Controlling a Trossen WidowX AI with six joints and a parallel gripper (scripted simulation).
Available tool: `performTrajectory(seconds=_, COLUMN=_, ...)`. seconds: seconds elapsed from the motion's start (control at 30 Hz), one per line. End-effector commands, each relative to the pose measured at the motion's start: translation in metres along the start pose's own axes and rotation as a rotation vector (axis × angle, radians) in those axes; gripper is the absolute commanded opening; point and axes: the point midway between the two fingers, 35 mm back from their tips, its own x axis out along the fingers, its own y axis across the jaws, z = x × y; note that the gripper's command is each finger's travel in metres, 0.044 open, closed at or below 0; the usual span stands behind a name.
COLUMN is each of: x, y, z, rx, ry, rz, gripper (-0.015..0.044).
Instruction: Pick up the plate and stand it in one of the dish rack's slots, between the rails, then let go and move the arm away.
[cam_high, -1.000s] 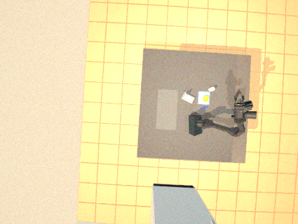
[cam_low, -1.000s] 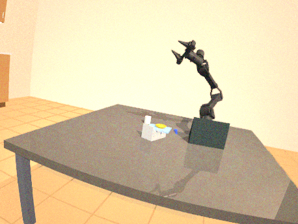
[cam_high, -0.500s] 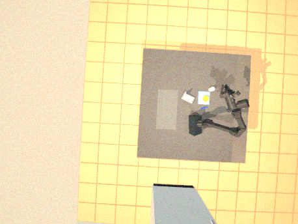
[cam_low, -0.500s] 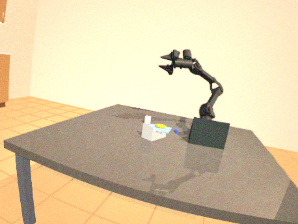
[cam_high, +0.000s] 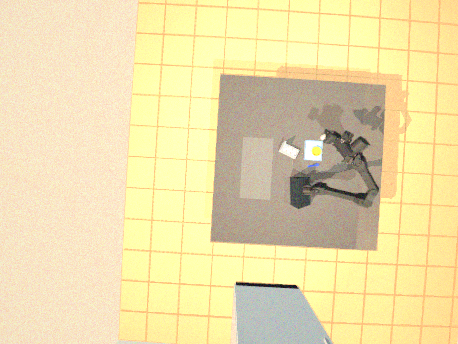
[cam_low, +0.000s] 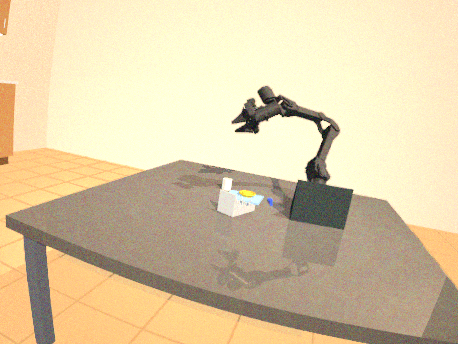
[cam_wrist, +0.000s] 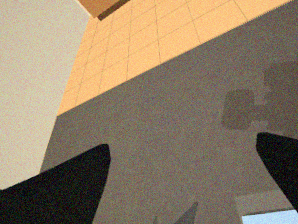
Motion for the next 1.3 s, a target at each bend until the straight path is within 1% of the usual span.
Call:
performTrajectory(seconds=0.0, x=0.019, y=-0.020, z=-0.022, rx=-0.027, ry=0.115, rz=-0.083, gripper=0.0400)
performTrajectory(seconds=0.2, x=0.039, y=-0.050, z=-0.055, rx=-0.065, ry=0.282, rz=-0.188, gripper=0.0400)
performTrajectory(seconds=0.4, x=0.050, y=-0.080, z=-0.090, rx=-0.100, ry=0.455, rz=-0.281, gripper=0.0400)
performTrajectory(seconds=0.63, x=0.054, y=-0.114, z=-0.130, rx=-0.136, ry=0.663, rz=-0.373, gripper=0.0400)
performTrajectory(seconds=0.87, x=0.050, y=-0.143, z=-0.167, rx=-0.168, ry=0.870, rz=-0.443, gripper=0.0400)
performTrajectory(seconds=1.27, x=0.058, y=-0.147, z=-0.176, rx=-0.171, ry=0.889, rz=-0.448, gripper=0.0400)
